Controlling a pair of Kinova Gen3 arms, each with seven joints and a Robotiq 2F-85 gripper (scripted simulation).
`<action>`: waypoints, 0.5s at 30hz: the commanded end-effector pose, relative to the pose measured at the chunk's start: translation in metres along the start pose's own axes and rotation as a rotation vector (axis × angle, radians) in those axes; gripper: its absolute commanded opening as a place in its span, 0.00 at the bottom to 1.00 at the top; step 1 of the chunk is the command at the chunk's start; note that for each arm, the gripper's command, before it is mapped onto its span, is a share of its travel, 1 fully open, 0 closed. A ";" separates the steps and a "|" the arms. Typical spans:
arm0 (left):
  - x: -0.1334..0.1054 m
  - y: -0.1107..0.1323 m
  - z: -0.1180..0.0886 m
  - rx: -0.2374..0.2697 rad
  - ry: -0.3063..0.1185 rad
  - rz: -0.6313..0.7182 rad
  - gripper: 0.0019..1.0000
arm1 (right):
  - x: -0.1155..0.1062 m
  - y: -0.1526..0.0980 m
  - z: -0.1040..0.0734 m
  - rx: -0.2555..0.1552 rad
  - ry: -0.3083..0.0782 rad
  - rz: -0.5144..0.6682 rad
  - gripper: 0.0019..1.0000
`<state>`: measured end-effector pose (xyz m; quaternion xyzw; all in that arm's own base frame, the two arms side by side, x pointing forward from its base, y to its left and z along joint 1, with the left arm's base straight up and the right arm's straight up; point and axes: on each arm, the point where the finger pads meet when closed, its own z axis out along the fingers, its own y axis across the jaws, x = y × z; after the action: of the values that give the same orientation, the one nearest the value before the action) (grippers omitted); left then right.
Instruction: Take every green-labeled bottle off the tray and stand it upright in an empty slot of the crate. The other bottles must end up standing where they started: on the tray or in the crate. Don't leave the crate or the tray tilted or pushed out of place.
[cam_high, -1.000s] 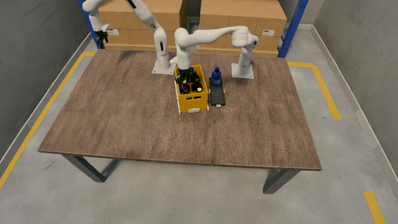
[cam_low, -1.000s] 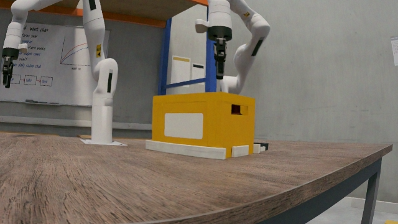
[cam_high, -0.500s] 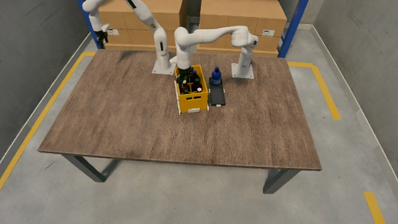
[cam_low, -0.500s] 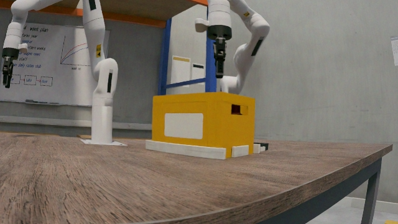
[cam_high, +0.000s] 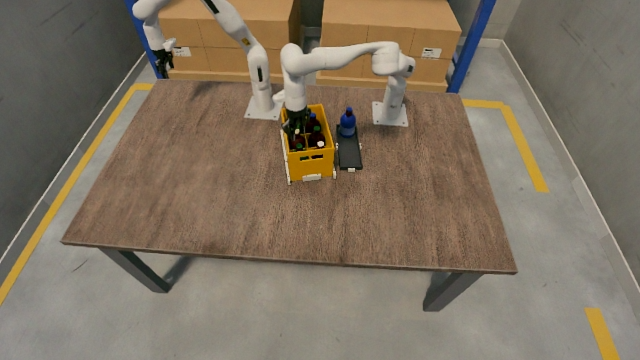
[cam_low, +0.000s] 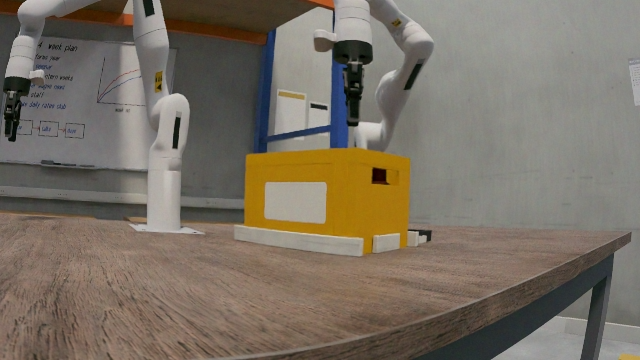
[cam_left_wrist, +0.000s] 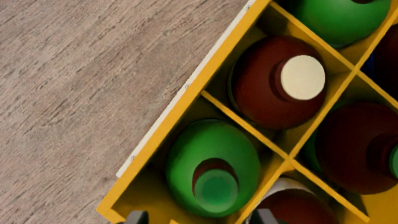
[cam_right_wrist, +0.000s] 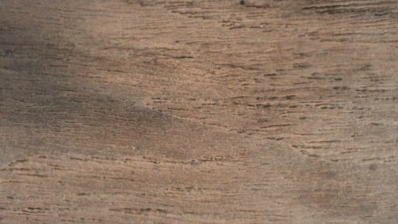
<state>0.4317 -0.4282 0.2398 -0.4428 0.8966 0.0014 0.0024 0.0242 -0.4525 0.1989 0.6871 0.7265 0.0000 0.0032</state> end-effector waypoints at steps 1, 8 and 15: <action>0.002 0.002 -0.005 -0.001 0.001 0.008 0.53 | 0.003 -0.002 -0.001 0.005 0.005 0.007 1.00; 0.002 0.002 -0.005 -0.001 0.001 0.008 0.48 | 0.003 -0.002 -0.001 0.005 0.005 0.007 1.00; 0.002 0.002 -0.005 -0.001 0.001 0.008 0.45 | 0.003 -0.002 -0.001 0.005 0.005 0.007 1.00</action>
<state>0.4317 -0.4282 0.2398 -0.4428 0.8966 0.0014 0.0024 0.0242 -0.4525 0.1989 0.6871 0.7265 0.0000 0.0032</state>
